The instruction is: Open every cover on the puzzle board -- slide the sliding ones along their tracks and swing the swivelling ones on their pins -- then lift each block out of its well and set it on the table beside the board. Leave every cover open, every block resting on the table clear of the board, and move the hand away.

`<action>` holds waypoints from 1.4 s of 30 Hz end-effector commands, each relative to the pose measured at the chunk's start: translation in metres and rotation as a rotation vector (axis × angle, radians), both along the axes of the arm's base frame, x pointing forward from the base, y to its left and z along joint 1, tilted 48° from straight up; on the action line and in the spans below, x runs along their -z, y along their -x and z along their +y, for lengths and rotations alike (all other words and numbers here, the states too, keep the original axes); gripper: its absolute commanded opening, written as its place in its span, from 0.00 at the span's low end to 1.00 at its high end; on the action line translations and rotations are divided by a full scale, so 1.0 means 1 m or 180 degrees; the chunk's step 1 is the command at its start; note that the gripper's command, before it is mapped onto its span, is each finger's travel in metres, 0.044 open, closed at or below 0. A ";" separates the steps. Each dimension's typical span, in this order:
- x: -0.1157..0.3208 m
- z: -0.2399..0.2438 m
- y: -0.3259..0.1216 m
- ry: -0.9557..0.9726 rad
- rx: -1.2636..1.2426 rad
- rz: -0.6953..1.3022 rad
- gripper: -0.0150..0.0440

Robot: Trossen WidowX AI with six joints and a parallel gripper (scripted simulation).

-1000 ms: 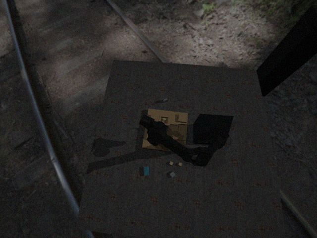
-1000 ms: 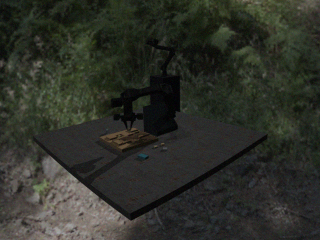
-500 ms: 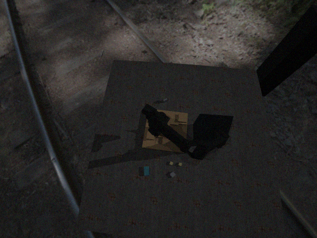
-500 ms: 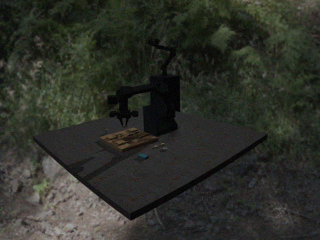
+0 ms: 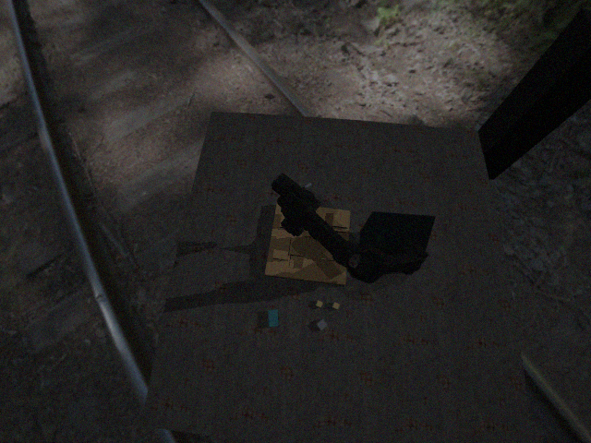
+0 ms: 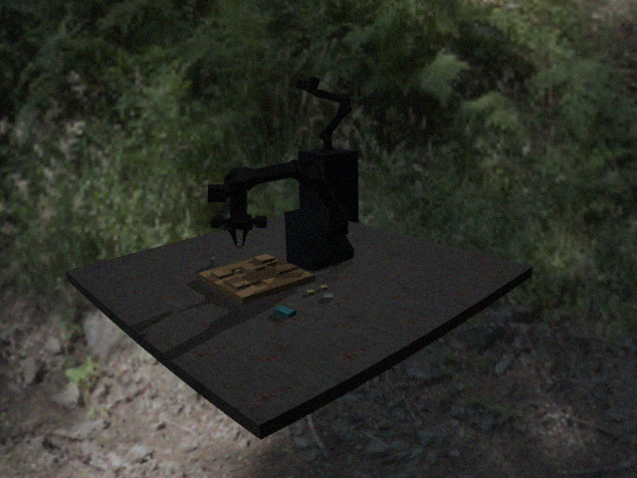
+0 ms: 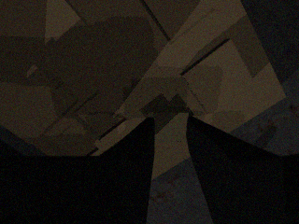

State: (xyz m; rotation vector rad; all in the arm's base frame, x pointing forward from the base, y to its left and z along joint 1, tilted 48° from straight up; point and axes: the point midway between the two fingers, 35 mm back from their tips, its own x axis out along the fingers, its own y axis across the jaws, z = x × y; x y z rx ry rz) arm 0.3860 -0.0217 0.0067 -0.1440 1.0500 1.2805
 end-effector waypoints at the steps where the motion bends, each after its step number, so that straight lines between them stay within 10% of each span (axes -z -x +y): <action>1: 0.016 -0.014 0.003 0.0012 -0.0011 0.0014 0.39; 42: 0.125 -0.117 0.062 -0.0032 -0.0041 0.0030 0.39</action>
